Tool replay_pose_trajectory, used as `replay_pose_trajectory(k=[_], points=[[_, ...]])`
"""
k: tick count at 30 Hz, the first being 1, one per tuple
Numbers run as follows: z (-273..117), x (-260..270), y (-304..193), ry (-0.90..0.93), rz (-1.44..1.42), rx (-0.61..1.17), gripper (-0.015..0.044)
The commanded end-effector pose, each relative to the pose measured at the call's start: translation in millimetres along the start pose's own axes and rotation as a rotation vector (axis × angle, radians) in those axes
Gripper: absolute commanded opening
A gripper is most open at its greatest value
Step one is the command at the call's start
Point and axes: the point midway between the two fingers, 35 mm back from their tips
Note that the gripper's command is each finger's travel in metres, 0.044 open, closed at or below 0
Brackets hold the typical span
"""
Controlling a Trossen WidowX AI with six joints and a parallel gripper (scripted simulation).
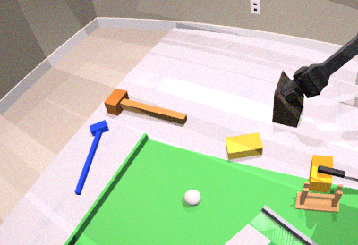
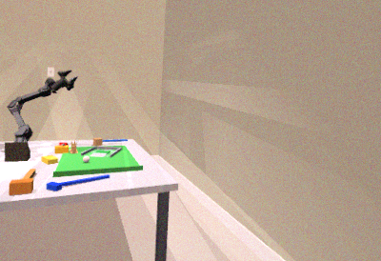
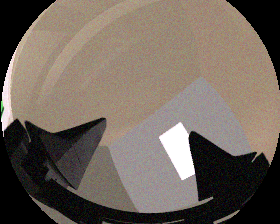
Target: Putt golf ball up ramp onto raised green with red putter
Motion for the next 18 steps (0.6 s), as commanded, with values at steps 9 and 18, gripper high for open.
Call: replay_pose_trajectory(k=[9, 18], points=[[-34, 163, 108, 0.540, -0.010, -0.511, 0.0440], [-131, 256, 168, 1.004, 0.071, -0.887, 0.0440]])
Point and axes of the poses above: the point midway between the two fingers, 35 mm back from their tips, its own z axis out along the fingers, its own x axis across the jaws, y = z × x, and after that the axes turned 9 degrees about -z, right-handed
